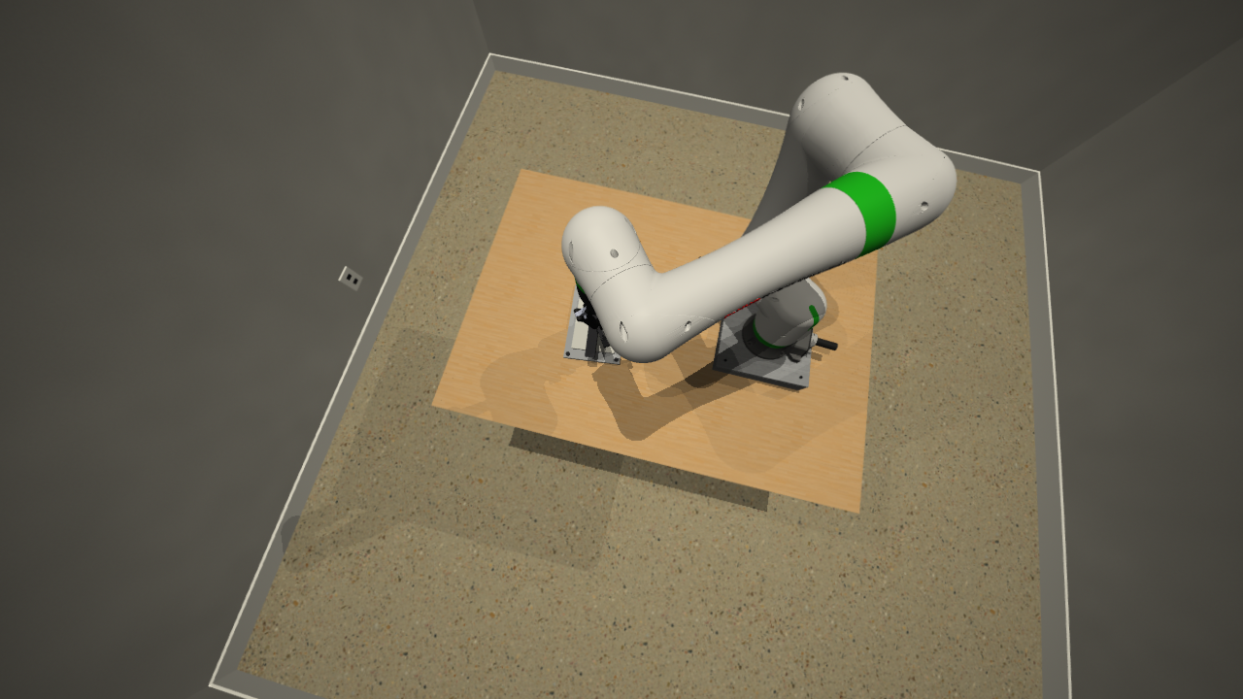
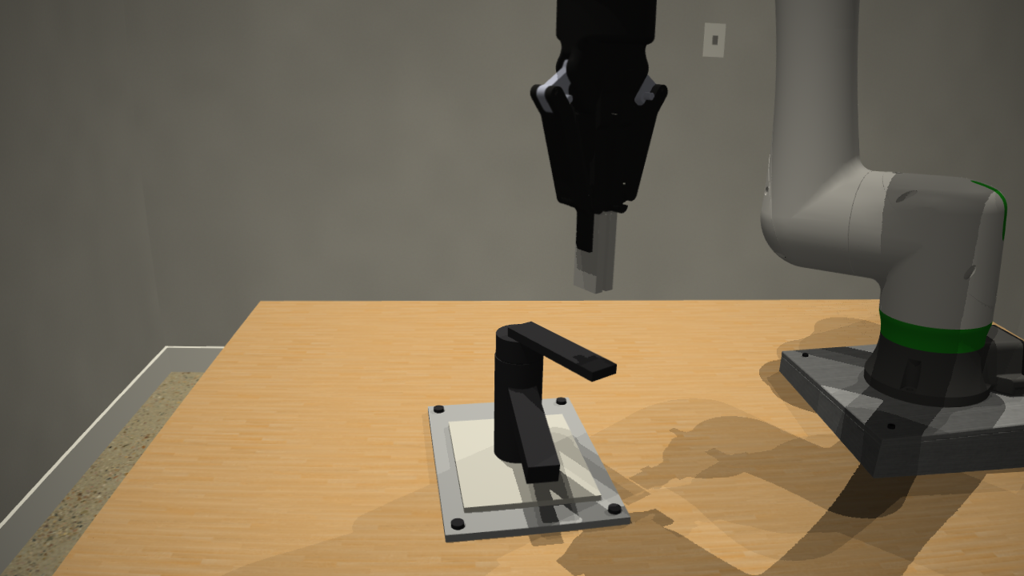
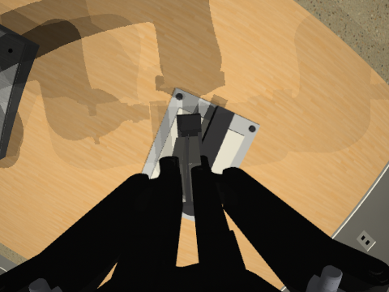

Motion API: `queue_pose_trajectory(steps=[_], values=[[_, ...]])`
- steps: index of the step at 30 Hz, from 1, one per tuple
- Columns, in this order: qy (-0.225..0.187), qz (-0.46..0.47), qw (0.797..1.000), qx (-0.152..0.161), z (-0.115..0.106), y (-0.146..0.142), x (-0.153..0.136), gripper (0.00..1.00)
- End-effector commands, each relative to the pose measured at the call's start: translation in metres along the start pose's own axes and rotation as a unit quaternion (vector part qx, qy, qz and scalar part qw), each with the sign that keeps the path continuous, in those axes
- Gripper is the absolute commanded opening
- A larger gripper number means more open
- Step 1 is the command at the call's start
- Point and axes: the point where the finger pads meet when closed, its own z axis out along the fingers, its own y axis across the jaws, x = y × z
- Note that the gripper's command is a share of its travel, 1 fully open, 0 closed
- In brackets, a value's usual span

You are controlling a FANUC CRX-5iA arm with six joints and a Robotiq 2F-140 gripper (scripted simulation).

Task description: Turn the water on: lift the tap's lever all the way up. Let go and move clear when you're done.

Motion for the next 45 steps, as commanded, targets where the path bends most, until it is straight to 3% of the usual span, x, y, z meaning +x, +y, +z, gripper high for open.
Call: queue_pose_trajectory(steps=[1, 25, 26, 45], values=[[0.000, 0.000, 1.000, 0.000, -0.0002, 0.0001, 0.0000, 0.00], [0.000, 0.000, 1.000, 0.000, -0.0002, 0.0001, 0.0000, 0.00], [0.000, 0.000, 1.000, 0.000, -0.0002, 0.0001, 0.0000, 0.39], [0.000, 0.000, 1.000, 0.000, -0.0002, 0.0001, 0.0000, 0.39]])
